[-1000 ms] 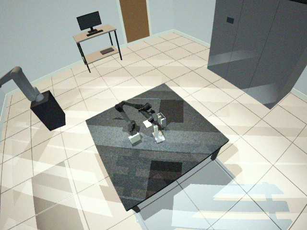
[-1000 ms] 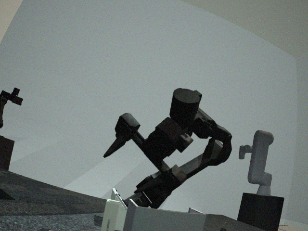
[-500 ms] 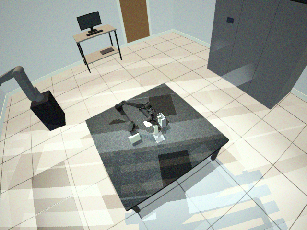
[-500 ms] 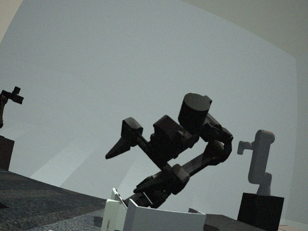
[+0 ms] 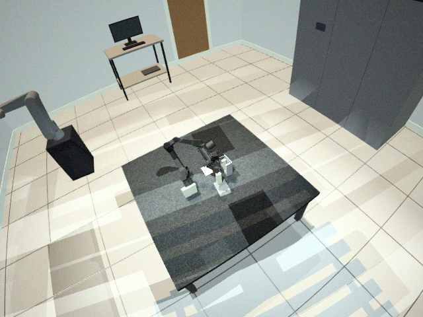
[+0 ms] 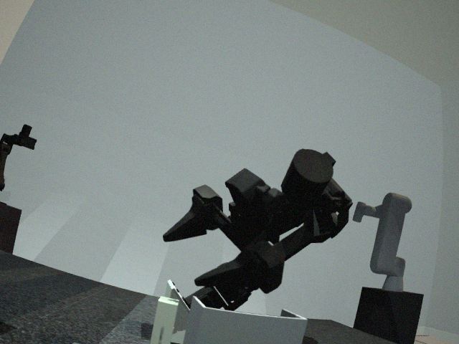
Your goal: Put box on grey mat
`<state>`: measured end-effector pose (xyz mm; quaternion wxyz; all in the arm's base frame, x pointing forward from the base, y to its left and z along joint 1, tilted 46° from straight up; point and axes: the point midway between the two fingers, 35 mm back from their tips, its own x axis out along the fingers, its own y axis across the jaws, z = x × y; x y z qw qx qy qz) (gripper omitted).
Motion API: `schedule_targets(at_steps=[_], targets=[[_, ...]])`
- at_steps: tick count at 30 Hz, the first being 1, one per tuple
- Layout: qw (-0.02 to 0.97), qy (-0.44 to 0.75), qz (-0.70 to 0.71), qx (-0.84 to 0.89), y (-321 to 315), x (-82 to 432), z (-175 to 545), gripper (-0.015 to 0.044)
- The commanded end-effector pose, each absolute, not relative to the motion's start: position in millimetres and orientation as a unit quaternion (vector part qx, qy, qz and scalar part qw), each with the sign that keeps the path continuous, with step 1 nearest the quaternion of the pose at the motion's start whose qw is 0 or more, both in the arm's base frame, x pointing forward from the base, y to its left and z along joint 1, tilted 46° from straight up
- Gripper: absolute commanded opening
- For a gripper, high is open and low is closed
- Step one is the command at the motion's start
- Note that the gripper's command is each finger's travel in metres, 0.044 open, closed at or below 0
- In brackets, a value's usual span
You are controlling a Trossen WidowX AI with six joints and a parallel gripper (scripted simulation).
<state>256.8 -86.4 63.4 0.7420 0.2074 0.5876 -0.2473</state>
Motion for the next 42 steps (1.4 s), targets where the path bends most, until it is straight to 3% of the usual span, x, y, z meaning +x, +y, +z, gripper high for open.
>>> schedule_targets(at_steps=[1, 23, 42], targets=[[0.736, 0.587, -0.263, 0.211, -86, 257, 63, 0.0440], [0.662, 0.592, -0.369, 0.275, -22, 230, 108, 0.0440], [0.661, 0.592, -0.368, 0.277, -2, 229, 90, 0.0440]])
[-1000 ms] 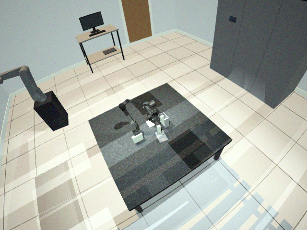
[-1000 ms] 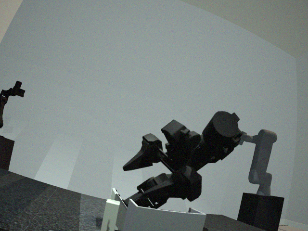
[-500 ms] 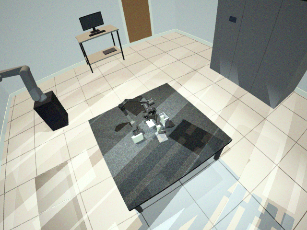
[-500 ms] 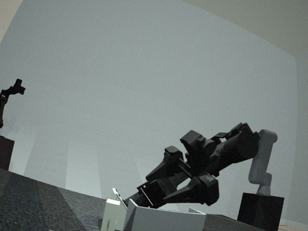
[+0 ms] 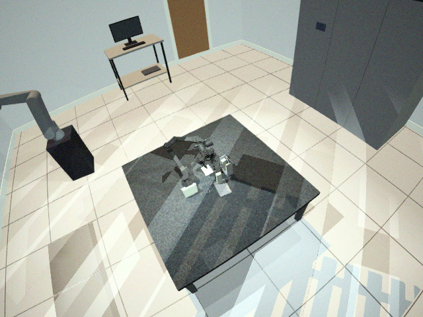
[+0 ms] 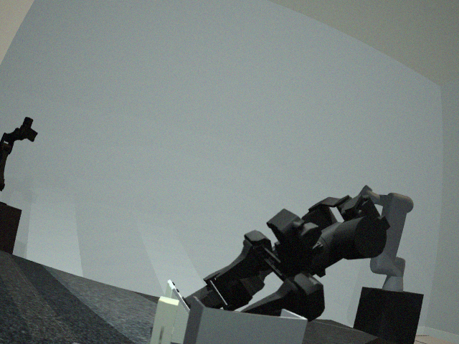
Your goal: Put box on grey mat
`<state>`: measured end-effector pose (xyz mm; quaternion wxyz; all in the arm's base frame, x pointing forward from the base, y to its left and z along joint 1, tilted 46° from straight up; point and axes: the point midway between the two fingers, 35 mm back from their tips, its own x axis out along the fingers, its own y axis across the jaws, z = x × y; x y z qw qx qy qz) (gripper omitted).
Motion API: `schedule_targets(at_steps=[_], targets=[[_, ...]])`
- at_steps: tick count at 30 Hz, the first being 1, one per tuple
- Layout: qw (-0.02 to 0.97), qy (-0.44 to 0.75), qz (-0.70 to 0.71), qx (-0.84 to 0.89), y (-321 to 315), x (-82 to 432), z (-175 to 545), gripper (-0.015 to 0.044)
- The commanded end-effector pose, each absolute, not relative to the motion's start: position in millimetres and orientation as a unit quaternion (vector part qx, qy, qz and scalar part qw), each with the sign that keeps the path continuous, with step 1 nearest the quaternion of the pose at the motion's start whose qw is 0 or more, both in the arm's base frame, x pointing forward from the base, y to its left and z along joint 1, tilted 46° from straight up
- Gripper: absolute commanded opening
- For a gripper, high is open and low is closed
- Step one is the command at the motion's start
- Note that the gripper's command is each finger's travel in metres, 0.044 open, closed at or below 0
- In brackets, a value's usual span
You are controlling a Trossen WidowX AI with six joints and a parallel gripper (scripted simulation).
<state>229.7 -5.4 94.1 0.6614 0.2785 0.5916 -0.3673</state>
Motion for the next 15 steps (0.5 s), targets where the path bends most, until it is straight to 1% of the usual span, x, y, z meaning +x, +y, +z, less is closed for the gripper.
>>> schedule_targets(at_steps=[1, 15], targets=[[0.661, 0.592, -0.368, 0.277, -1, 228, 89, 0.0440], [0.661, 0.593, -0.367, 0.278, 15, 225, 74, 0.0440]])
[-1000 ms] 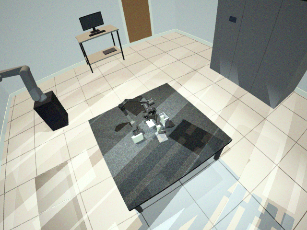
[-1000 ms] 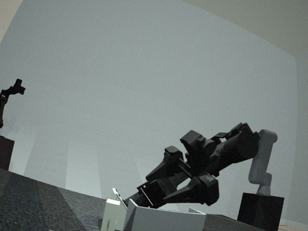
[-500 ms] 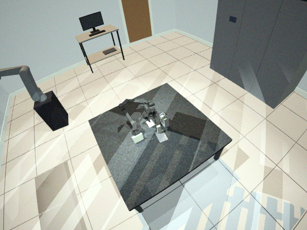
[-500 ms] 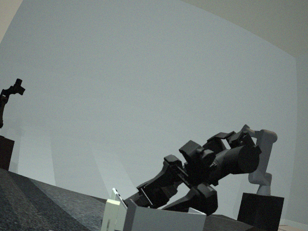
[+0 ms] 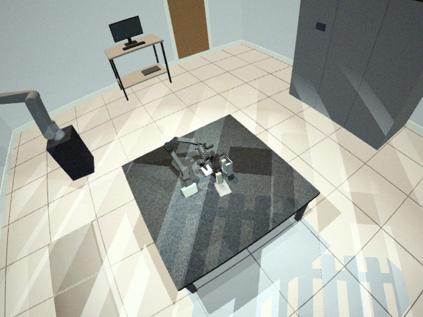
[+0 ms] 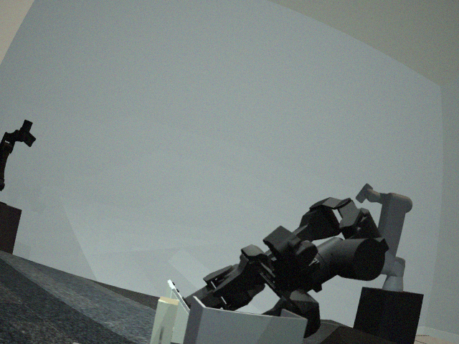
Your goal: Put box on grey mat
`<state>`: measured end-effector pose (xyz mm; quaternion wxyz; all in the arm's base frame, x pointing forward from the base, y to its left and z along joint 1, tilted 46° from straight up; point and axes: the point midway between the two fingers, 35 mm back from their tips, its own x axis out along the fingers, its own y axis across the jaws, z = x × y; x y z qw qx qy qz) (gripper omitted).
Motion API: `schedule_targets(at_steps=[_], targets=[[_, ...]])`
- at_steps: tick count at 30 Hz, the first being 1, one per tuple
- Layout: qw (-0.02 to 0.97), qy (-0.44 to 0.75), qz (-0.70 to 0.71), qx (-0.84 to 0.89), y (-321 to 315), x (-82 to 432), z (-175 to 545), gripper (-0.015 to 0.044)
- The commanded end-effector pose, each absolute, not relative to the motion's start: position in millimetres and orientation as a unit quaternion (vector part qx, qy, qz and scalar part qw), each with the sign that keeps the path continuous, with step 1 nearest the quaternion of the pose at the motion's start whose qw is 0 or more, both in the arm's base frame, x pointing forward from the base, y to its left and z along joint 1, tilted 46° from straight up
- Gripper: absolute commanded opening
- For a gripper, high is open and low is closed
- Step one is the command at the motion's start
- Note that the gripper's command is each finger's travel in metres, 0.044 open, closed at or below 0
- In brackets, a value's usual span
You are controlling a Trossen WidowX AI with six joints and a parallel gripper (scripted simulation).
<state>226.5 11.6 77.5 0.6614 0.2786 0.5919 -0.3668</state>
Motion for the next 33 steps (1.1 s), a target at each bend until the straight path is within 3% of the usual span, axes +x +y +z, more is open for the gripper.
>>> schedule_targets(at_steps=[1, 33], targets=[[0.661, 0.593, -0.367, 0.278, 15, 225, 74, 0.0440], [0.661, 0.593, -0.367, 0.278, 20, 221, 23, 0.0440]])
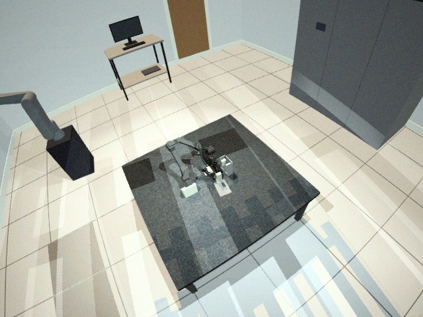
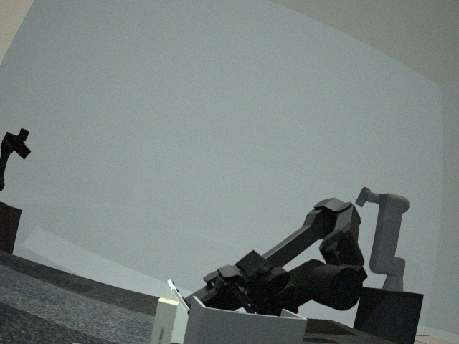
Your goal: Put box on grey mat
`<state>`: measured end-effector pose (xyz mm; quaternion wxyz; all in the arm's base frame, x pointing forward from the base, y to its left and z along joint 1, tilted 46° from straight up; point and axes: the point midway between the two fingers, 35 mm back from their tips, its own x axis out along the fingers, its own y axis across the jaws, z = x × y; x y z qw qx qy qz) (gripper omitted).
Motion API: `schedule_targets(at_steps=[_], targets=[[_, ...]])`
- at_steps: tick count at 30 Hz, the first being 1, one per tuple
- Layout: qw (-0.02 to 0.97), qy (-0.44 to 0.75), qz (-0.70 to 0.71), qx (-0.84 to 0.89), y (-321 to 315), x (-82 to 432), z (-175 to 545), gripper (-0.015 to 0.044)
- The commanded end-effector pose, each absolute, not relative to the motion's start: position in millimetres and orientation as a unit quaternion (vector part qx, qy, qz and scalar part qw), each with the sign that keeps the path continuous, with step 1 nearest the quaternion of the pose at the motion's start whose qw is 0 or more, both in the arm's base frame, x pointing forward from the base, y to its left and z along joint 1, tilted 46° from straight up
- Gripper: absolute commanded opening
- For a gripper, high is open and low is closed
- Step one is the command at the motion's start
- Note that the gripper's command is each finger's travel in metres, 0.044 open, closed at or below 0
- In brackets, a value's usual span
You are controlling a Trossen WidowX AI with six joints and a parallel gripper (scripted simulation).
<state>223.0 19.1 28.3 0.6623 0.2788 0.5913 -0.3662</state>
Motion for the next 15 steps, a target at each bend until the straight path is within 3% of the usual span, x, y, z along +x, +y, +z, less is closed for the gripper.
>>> schedule_targets(at_steps=[1, 15], targets=[[0.661, 0.593, -0.367, 0.278, 20.1, 220.5, 21.2, 0.0440], [0.662, 0.592, -0.367, 0.278, 19.9, 220.1, 16.9, 0.0440]])
